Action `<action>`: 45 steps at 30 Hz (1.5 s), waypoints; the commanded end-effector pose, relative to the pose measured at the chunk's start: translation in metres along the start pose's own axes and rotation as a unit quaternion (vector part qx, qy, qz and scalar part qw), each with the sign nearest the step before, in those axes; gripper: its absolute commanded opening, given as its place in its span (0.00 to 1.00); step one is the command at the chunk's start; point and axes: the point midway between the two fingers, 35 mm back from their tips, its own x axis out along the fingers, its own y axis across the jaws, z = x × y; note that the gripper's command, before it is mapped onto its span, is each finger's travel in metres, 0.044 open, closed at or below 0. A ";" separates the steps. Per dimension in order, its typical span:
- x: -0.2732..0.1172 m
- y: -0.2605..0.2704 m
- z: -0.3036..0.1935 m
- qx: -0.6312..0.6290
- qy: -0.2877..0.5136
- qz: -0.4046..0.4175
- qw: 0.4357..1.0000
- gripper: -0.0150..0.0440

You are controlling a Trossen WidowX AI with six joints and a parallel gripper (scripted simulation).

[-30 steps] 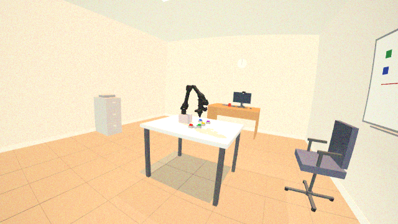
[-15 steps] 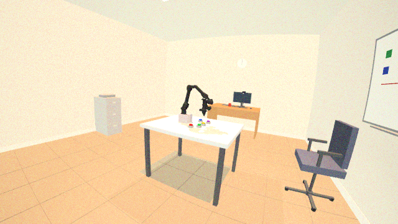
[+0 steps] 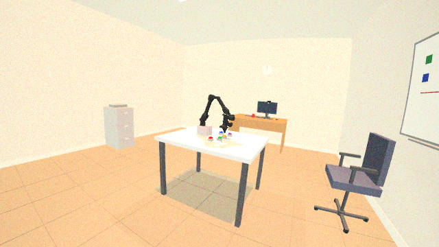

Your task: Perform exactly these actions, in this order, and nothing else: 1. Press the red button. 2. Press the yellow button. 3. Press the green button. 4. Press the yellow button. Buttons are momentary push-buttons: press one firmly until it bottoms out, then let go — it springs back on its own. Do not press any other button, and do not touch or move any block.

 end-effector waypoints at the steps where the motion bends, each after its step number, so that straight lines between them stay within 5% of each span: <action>1: 0.009 0.000 -0.002 0.002 0.004 0.001 1.000 0.29; 36: 0.029 0.000 -0.003 0.002 0.004 0.001 1.000 0.29; 45: -0.004 0.003 -0.002 0.002 0.004 0.001 1.000 0.33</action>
